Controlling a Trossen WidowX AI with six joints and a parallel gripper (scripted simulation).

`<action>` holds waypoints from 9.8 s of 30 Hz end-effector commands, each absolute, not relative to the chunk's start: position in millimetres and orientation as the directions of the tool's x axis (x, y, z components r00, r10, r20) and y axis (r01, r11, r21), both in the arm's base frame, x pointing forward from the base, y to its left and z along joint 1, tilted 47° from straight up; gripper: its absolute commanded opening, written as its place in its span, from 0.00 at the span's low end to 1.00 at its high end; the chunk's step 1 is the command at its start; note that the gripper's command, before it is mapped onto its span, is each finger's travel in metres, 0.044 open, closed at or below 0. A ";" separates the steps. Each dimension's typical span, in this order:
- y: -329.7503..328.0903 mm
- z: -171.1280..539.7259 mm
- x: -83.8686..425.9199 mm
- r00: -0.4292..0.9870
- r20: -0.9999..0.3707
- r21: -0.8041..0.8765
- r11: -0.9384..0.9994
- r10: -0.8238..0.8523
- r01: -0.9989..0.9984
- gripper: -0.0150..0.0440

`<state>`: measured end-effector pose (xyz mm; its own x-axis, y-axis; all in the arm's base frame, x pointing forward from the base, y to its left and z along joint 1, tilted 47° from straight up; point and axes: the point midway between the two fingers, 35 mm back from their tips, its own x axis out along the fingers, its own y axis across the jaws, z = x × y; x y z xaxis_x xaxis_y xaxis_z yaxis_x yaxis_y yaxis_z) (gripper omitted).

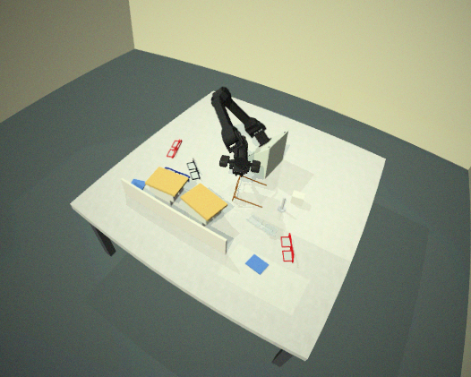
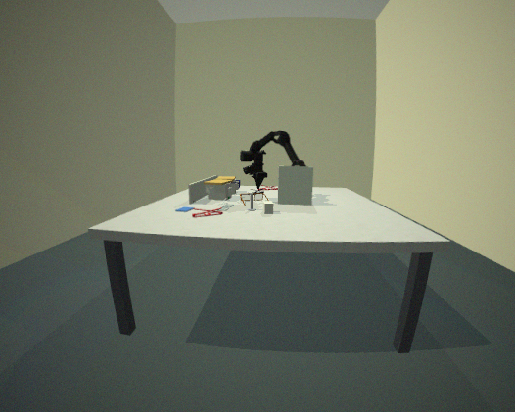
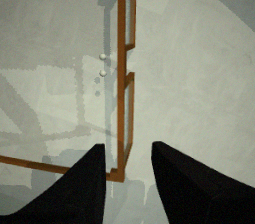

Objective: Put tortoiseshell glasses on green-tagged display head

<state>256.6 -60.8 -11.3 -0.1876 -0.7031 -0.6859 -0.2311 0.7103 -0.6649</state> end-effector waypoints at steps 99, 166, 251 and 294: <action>-84.2 -38.0 251.2 -0.186 -0.694 -0.664 0.718 -0.696 -0.208 0.25; -2.1 -5.4 273.8 -0.188 -0.692 -0.309 0.051 -0.697 0.950 0.25; -35.5 -45.6 279.0 -0.187 -0.686 0.105 -0.349 -0.704 0.931 0.25; -57.5 -38.3 336.0 -0.184 -0.685 0.109 -0.349 -0.705 0.931 0.25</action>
